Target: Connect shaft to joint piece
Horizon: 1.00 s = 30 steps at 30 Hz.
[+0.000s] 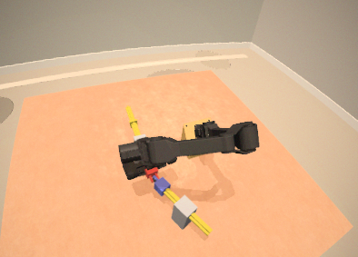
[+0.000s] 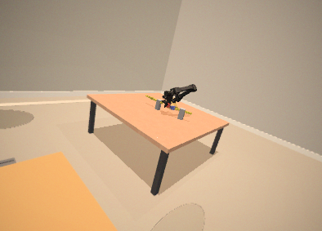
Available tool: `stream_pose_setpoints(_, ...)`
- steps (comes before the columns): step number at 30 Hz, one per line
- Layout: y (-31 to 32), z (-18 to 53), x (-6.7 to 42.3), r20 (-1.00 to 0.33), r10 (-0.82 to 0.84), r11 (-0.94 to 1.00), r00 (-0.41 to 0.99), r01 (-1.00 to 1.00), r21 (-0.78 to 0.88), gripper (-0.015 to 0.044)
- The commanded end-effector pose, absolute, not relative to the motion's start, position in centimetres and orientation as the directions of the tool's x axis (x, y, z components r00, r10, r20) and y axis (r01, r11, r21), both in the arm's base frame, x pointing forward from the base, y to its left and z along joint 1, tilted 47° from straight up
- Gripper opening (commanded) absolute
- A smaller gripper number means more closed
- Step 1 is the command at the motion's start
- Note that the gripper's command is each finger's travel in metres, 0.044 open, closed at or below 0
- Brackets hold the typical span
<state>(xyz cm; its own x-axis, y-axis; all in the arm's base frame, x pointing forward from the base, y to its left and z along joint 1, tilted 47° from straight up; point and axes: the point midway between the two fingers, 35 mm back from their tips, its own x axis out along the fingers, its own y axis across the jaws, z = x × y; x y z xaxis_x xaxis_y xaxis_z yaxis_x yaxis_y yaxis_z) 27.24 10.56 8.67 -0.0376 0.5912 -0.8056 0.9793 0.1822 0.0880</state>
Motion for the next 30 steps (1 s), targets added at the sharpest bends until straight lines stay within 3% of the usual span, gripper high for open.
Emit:
stream_pose_setpoints(1, 10.56, 8.67, 27.24, -0.806, 0.591, 0.182, -0.038, 0.979, 0.088, 0.0121)
stream_pose_setpoints(6, 10.56, 8.67, 27.24, -0.806, 0.591, 0.182, -0.038, 0.979, 0.088, 0.0000)
stream_pose_setpoints(30, 11.09, 8.07, 26.65, -0.692, 0.719, 0.106, -0.069, 0.994, 0.012, 0.0000)
